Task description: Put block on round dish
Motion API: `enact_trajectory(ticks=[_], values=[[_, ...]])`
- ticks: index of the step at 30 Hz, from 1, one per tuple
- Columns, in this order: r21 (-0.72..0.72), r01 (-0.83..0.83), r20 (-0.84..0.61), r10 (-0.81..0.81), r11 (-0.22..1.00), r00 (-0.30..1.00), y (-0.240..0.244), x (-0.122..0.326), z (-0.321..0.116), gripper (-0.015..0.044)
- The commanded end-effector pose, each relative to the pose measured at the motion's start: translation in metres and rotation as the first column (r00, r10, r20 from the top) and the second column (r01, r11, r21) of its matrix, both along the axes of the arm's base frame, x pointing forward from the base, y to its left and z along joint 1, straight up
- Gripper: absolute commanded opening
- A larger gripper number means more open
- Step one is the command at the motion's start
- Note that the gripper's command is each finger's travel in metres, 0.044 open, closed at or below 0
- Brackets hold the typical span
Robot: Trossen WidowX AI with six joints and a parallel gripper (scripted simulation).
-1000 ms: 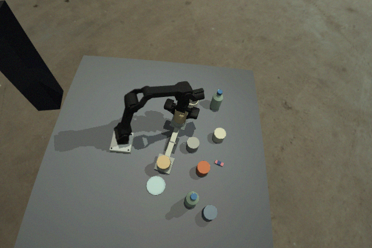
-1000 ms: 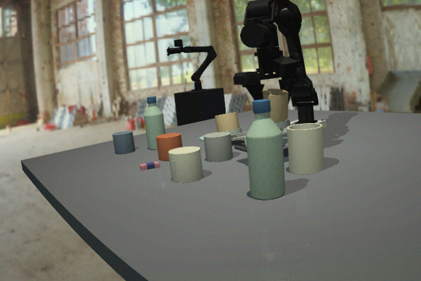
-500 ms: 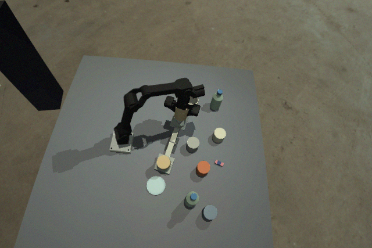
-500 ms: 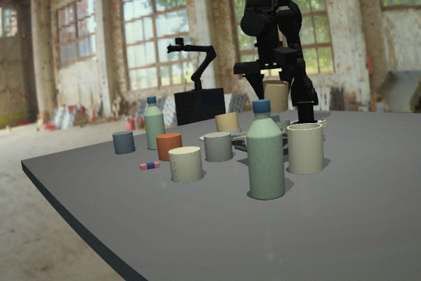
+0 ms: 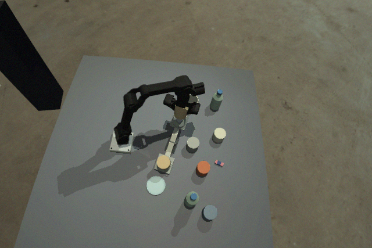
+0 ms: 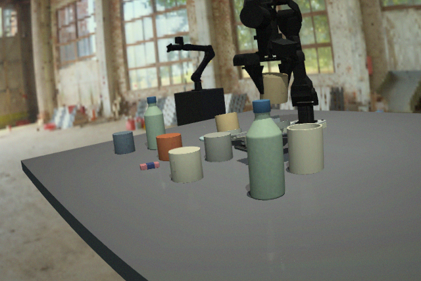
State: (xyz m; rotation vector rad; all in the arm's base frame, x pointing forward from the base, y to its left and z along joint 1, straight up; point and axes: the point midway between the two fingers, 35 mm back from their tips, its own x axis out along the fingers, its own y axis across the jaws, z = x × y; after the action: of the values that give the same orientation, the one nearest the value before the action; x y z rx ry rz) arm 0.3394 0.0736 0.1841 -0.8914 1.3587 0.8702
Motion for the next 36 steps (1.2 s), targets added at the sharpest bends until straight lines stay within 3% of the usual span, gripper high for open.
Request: enact_trajectory(ticks=[1,36], values=[[0.008,-0.002,0.011,0.002,1.0,1.0,0.0009,0.0002,0.0084,0.0],[0.0,0.0,0.0,0.0,1.0,1.0,-0.0004,-0.0019,0.0077,0.0]])
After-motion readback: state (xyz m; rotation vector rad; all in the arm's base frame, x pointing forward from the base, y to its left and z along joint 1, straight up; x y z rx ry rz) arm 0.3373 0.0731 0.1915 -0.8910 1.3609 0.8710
